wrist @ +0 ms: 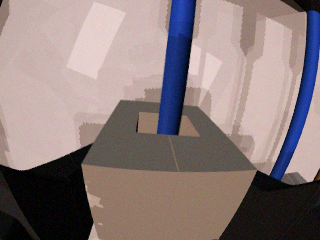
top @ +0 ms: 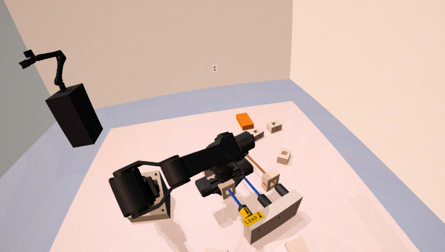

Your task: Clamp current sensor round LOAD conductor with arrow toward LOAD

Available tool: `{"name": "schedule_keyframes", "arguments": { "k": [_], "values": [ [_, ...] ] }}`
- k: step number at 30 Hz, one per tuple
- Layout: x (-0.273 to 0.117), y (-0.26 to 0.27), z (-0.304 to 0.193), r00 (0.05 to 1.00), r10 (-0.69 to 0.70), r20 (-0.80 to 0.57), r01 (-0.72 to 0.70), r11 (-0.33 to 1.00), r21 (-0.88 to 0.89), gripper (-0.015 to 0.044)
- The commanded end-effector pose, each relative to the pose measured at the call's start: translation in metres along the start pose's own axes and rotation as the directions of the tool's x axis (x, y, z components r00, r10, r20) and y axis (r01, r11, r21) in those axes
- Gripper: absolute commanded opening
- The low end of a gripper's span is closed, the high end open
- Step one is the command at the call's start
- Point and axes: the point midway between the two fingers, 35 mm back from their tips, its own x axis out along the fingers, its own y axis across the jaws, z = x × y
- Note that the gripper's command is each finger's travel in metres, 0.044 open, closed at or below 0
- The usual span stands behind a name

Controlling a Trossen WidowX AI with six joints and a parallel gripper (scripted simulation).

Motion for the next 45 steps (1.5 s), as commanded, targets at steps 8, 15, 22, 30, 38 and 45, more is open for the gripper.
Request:
{"name": "schedule_keyframes", "arguments": {
  "k": [8,15,22,30,38,45],
  "values": [
    [-0.0001,0.0001,-0.0001,1.0,0.001,0.0,-0.001,1.0,0.001,0.0264],
    [-0.0001,0.0001,-0.0001,1.0,0.001,0.0,-0.001,1.0,0.001,0.0264],
    [-0.0001,0.0001,-0.0001,1.0,0.001,0.0,-0.001,1.0,0.001,0.0264],
    [-0.0001,0.0001,-0.0001,1.0,0.001,0.0,-0.001,1.0,0.001,0.0264],
    [-0.0001,0.0001,-0.0001,1.0,0.001,0.0,-0.001,1.0,0.001,0.044],
    [-0.0001,0.0001,-0.0001,1.0,0.001,0.0,-0.001,1.0,0.001,0.044]
  ]
}}
